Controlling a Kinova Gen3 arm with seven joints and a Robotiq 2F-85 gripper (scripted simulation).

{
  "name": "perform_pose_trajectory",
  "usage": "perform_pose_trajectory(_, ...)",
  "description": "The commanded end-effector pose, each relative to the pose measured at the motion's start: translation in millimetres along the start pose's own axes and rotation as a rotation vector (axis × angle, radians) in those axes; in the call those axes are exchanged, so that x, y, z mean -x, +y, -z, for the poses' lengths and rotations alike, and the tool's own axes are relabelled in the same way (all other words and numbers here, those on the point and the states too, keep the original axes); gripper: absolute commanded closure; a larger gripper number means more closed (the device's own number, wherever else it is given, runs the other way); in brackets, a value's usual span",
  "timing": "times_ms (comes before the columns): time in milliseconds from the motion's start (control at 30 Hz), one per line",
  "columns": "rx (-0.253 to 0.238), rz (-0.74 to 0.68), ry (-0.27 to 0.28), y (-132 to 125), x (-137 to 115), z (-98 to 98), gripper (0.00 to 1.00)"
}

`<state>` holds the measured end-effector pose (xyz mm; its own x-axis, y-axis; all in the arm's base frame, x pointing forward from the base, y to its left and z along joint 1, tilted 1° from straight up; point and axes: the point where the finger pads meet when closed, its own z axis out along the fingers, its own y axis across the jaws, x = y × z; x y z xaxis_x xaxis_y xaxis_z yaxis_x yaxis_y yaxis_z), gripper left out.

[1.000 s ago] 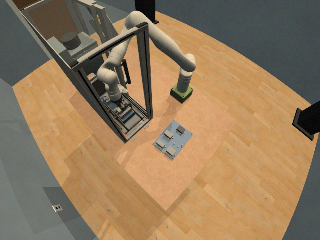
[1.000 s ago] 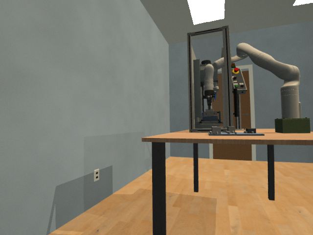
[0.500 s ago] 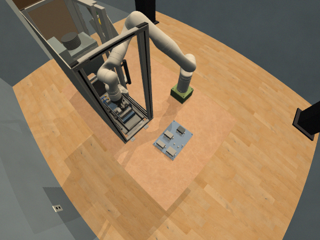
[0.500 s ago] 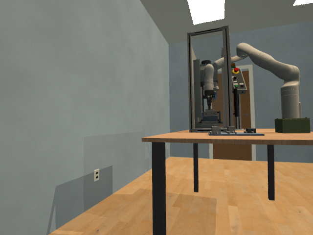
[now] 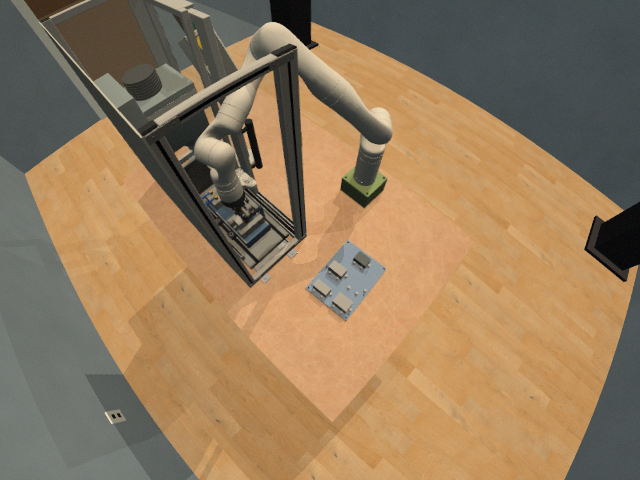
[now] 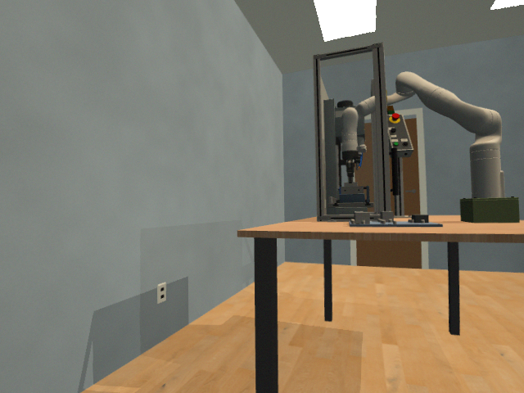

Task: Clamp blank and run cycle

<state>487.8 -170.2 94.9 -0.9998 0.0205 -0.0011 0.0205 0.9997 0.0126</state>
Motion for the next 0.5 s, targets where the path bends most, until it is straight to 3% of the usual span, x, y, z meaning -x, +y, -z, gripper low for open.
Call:
perform_pose_trajectory(0,-0.002,0.002,-0.001,1.6,0.3,-1.2,0.90)
perform_pose_trajectory(467,-0.002,0.002,-0.001,1.0,0.2,-0.4,0.90)
